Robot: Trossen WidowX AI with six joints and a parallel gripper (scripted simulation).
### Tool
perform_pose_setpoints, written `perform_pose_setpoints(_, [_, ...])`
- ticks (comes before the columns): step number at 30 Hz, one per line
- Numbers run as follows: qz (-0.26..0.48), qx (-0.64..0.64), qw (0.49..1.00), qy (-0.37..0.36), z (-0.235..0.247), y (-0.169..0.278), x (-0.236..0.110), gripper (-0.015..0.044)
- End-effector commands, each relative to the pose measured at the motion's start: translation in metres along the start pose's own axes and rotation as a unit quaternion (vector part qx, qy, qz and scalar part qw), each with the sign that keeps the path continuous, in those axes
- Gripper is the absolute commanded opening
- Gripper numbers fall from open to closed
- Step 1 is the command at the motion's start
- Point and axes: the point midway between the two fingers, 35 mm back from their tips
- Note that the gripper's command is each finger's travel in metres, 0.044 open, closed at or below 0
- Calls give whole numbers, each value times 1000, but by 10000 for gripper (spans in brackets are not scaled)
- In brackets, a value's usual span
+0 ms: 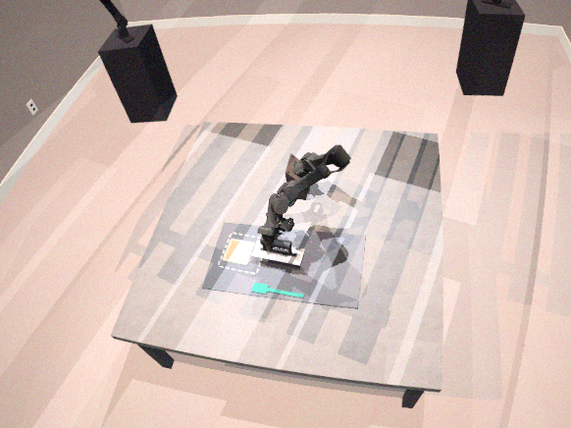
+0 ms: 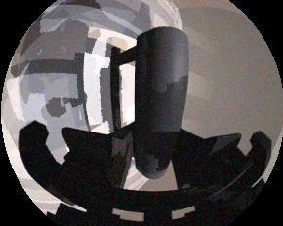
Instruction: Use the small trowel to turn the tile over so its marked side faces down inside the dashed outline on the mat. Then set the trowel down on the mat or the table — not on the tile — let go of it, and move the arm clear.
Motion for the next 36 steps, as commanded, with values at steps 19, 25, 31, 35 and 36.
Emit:
perform_pose_setpoints(19, [1, 0, 1000, 7, -13, -45, -23, 0])
perform_pose_setpoints(25, [1, 0, 1000, 7, -13, -45, -23, 0])
perform_pose_setpoints(31, [1, 0, 1000, 7, -13, -45, -23, 0])
perform_pose_setpoints(35, [1, 0, 1000, 7, -13, -45, -23, 0])
perform_pose_setpoints(36, [1, 0, 1000, 7, -13, -45, -23, 0])
Point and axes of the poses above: the point midway between the two fingers, 35 mm back from their tips, its own x axis out along the fingers, its own z axis across the jaws, y = z × x, and after that the axes turned 6 degrees about x, right-handed
